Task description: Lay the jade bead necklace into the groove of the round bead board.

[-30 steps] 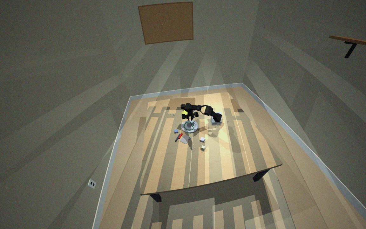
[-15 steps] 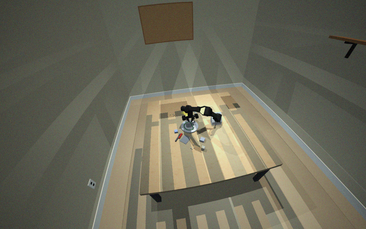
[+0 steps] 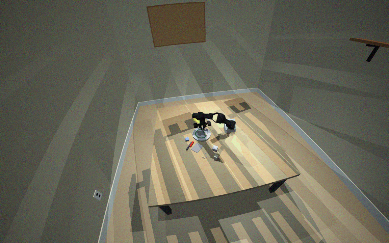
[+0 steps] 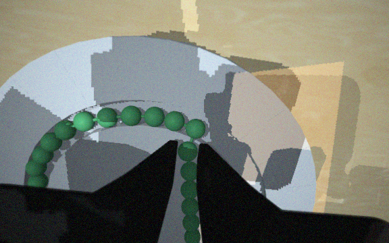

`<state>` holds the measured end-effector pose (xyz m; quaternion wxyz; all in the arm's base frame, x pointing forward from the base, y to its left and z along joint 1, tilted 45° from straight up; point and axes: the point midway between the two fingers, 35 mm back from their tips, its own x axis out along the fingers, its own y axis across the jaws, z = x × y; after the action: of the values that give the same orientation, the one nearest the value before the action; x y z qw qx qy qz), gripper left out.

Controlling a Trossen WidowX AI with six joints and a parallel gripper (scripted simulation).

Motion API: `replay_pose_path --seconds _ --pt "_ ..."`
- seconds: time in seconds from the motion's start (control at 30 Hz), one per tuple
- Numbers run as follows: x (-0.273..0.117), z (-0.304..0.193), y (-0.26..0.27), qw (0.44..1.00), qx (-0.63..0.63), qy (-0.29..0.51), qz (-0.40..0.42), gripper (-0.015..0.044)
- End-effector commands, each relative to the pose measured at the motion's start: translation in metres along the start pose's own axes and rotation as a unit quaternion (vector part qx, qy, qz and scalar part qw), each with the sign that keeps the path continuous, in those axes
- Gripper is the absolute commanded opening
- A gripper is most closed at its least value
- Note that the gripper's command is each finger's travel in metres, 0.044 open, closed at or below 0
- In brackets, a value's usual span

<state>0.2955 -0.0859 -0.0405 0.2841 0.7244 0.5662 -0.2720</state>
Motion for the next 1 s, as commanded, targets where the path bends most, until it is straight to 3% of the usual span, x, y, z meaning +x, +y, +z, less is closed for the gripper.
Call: replay_pose_path --seconds 0.0,0.97 --pt "-0.0002 0.0 0.0002 1.0 0.0 0.0 0.0 0.0" --pt "-0.0061 0.0004 -0.0019 1.0 0.004 0.003 -0.002 0.0"
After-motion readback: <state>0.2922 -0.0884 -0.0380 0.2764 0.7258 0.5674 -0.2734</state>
